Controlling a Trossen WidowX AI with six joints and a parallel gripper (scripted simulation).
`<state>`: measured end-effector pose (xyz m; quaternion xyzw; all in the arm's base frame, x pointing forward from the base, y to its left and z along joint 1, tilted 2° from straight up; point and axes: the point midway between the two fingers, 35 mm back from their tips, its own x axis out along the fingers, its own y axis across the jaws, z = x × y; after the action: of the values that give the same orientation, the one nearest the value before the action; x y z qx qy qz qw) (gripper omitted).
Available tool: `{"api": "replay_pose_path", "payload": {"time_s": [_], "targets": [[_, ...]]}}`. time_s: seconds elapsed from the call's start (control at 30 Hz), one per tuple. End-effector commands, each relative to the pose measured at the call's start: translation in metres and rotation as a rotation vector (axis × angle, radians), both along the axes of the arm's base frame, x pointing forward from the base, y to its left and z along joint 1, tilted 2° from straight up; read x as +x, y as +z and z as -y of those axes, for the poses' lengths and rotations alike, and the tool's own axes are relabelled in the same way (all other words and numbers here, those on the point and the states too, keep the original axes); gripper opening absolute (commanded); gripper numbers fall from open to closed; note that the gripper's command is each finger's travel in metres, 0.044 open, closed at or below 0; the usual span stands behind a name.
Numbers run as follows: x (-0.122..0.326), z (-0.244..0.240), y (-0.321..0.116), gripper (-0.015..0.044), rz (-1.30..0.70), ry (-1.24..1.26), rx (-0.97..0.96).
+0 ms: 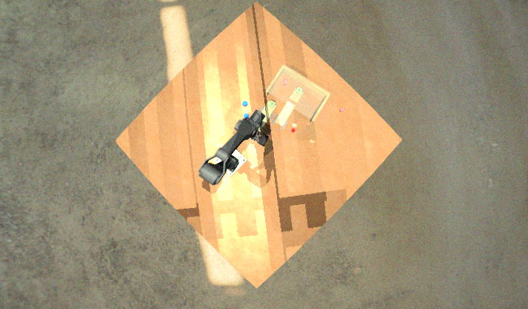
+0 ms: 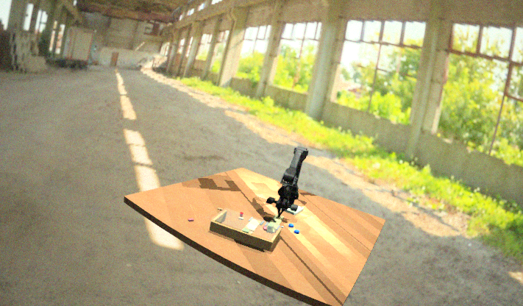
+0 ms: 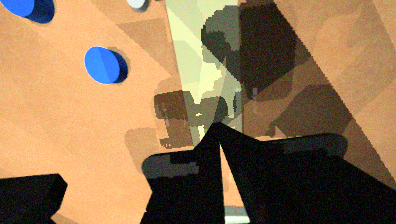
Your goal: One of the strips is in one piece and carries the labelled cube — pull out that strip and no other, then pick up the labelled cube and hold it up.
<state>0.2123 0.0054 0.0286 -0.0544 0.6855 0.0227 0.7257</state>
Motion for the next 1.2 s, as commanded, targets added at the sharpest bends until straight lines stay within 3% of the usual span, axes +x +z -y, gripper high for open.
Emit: {"api": "replay_pose_path", "payload": {"time_s": [0.0, 1.03, 1.17], "targets": [[-0.017, 0.001, -0.008, 0.0000, -0.044, 0.005, 0.002], [-0.019, 0.001, -0.008, 0.0000, -0.044, 0.005, 0.002], [-0.006, 0.000, 0.026, 0.0000, -0.029, 0.004, 0.001]]}}
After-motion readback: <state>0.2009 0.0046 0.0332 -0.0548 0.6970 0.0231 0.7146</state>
